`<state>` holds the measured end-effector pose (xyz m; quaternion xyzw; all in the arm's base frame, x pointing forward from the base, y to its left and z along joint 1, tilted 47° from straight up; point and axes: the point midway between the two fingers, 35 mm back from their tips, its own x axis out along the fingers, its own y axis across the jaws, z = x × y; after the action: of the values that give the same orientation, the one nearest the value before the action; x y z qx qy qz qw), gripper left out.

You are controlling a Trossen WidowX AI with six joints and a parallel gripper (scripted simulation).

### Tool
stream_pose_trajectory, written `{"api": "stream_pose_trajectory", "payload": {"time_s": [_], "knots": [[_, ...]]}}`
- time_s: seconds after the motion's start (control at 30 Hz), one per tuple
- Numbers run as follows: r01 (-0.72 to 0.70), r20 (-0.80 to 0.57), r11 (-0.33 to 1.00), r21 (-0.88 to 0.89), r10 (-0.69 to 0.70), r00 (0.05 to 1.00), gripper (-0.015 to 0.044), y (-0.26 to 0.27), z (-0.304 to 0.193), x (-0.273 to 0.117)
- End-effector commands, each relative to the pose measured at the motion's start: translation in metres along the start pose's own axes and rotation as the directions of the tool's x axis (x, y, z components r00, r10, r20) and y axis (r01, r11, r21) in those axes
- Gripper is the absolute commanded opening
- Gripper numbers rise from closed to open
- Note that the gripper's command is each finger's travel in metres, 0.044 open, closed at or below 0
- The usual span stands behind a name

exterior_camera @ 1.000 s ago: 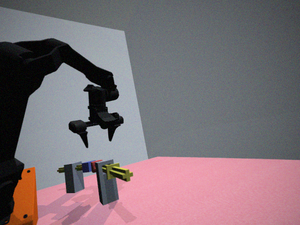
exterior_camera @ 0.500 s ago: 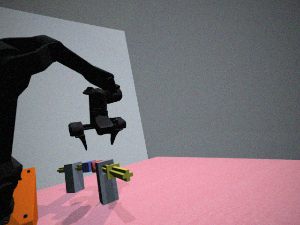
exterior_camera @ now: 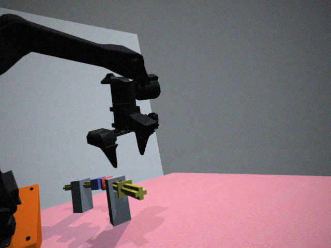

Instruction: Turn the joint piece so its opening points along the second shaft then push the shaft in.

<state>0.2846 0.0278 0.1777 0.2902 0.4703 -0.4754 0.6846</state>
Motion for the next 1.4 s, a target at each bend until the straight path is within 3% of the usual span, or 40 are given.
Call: {"api": "stream_pose_trajectory", "payload": {"time_s": [0.0, 0.1, 0.4, 0.77, 1.07, 1.37], "knots": [[0.022, 0.063, 0.989, -0.148, -0.013, 0.998, 0.044, -0.031, 0.049, -0.024], [0.046, 0.092, 0.974, -0.22, -0.026, 0.995, 0.044, -0.05, 0.07, -0.036], [0.05, 0.096, 0.974, -0.22, -0.029, 0.995, 0.044, -0.051, 0.072, -0.036], [0.127, 0.222, 0.988, 0.092, -0.144, 0.964, 0.044, -0.054, 0.081, -0.004], [0.111, 0.332, 0.932, 0.344, -0.231, 0.915, 0.044, -0.058, 0.088, 0.022], [0.101, 0.349, 0.92, 0.38, -0.243, 0.905, 0.044, -0.059, 0.089, 0.026]]}}
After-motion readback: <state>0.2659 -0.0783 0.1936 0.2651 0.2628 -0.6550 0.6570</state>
